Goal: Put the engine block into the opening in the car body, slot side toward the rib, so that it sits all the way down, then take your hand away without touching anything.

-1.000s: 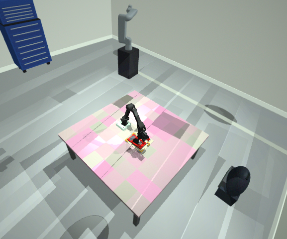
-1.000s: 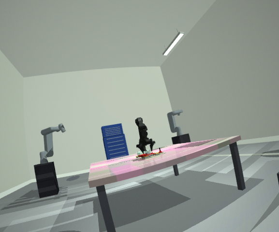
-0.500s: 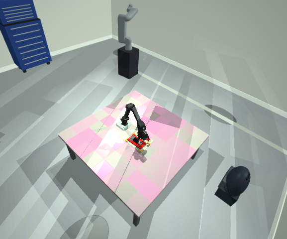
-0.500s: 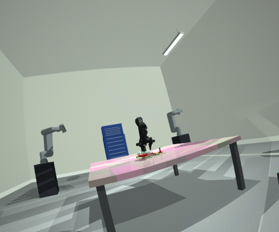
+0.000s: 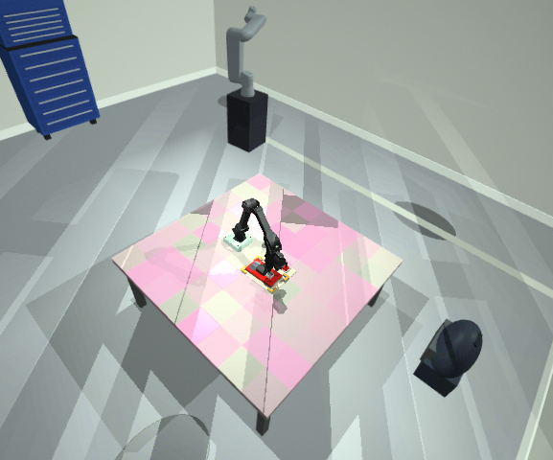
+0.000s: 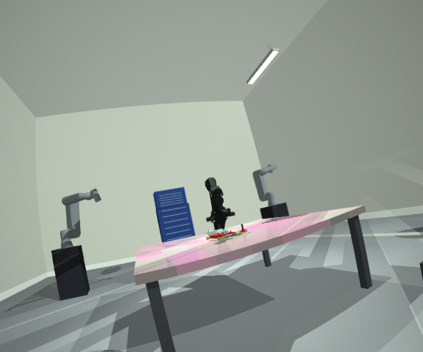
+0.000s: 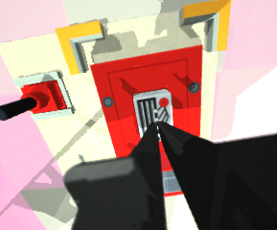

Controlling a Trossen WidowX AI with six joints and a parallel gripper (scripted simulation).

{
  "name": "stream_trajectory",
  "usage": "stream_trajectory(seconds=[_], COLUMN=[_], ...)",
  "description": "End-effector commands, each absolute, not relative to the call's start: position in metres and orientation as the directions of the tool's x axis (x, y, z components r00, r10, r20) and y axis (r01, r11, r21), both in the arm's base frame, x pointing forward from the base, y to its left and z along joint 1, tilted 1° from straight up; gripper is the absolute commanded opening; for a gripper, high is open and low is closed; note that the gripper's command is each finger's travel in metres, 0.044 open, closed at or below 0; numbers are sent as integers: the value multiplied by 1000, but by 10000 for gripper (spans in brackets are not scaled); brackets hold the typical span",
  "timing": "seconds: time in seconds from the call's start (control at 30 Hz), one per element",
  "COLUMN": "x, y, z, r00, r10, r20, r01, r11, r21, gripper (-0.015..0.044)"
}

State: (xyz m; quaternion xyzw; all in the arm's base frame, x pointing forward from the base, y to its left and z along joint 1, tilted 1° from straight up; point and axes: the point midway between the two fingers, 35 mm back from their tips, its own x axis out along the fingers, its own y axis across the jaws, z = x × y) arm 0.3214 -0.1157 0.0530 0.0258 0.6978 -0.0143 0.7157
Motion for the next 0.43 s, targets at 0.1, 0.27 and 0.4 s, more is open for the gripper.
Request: stream_trajectory(seconds=[0.1,0.27,0.4], x=[321,321,321], y=[-116,-116,-116], z=[53,53,53], r00=[24,24,24], r10=[11,11,11], r20=[-1000,-1000,-1000], r01=[61,61,61], r11=[998,998,998], r21=[13,13,13], gripper=[0,0,0])
